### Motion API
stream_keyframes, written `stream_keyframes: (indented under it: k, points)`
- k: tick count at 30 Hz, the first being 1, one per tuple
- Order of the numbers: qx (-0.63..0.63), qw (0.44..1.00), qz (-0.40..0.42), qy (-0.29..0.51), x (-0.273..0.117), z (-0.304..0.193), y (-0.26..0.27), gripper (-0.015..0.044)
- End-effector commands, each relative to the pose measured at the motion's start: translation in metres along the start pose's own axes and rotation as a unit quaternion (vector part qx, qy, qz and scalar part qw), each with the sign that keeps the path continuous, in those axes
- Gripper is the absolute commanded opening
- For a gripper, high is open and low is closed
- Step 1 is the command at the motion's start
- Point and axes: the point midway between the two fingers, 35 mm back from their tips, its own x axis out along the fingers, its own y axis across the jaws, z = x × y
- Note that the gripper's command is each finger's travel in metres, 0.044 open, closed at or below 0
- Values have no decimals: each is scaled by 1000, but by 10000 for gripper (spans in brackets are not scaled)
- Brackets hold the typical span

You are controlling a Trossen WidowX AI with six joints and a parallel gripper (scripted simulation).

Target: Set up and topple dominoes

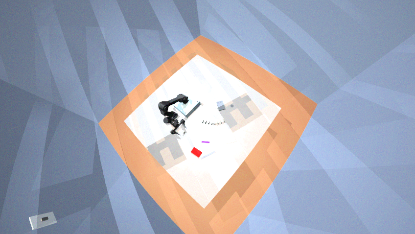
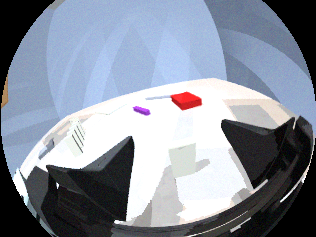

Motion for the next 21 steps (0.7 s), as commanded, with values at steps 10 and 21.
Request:
stream_keyframes:
  k: [10,21]
  points:
    - [29,998,-33,38,13,35,-24,440]
    - [83,950,-121,275,63,30,-74,440]
